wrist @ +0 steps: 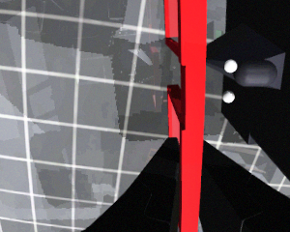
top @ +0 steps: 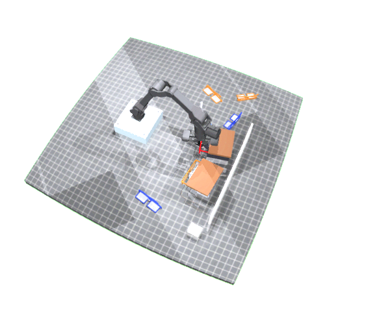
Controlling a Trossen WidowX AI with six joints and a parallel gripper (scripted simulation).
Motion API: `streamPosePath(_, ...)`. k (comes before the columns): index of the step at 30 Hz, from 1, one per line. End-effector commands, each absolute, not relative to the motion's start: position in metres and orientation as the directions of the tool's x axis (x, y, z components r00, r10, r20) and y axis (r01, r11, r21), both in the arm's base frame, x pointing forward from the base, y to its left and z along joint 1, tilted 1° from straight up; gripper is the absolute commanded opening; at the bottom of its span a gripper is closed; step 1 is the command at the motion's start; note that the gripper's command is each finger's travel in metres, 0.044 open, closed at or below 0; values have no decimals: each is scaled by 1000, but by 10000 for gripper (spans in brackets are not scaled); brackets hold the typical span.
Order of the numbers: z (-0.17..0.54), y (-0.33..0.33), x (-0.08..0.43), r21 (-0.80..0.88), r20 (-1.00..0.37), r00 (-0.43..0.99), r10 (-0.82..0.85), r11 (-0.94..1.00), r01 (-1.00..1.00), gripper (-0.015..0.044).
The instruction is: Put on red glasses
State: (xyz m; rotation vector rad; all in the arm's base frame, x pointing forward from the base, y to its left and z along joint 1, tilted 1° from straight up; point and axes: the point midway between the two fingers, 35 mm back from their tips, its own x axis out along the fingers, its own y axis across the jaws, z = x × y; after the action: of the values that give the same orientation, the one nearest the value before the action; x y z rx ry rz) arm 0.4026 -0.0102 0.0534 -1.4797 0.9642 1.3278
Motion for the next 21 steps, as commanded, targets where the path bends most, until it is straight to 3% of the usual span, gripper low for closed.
streamPosePath(1,53,-9,409,-119,-993,120,13,-290,-950,0)
streamPosePath(21,52,-7,415,-119,-993,121,13,-290,-950,0)
